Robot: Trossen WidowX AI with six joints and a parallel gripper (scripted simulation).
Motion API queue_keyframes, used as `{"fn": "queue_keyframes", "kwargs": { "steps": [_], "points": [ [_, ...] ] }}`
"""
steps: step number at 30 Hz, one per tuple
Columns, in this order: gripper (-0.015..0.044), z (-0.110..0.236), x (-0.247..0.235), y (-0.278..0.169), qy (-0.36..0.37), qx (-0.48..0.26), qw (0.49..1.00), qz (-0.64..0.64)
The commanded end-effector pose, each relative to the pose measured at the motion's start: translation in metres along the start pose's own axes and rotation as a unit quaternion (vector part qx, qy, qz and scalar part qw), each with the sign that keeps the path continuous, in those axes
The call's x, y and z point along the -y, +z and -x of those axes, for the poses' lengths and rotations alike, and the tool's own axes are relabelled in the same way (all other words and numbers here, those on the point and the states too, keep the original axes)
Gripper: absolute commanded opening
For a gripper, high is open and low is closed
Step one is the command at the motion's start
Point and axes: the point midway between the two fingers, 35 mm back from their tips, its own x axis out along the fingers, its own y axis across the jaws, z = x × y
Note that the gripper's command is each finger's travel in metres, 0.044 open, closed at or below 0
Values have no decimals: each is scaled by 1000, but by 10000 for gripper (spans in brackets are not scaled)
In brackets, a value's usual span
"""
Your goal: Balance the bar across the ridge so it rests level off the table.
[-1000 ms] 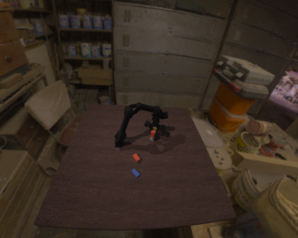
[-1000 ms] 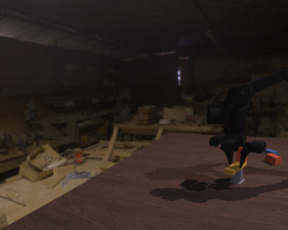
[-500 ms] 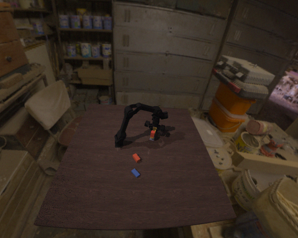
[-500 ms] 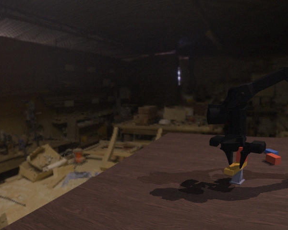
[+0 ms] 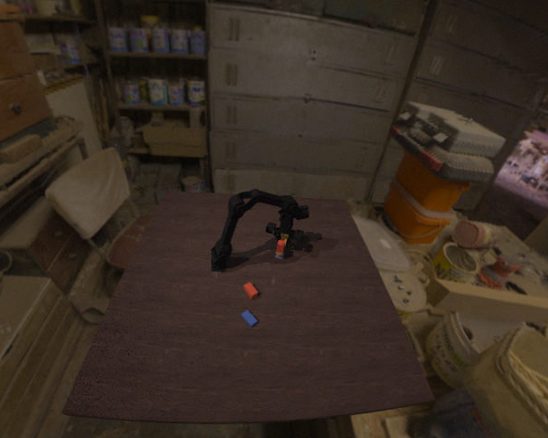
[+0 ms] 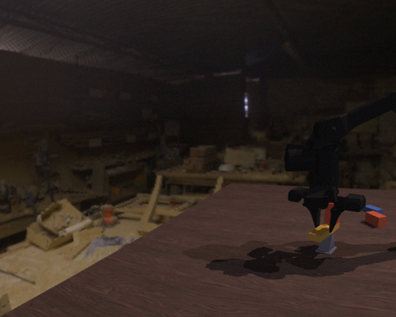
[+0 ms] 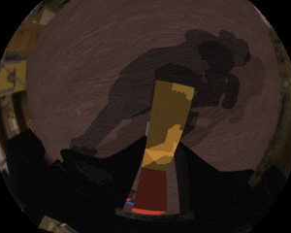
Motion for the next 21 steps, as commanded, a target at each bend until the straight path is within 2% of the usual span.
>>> {"fn": "queue_keyframes", "kwargs": {
  "steps": [1, 21],
  "points": [
    [0, -1, 0, 0, 1, 1, 1000, 1],
    [0, -3, 0, 1, 1, 1, 1000, 1]
  ]
}}
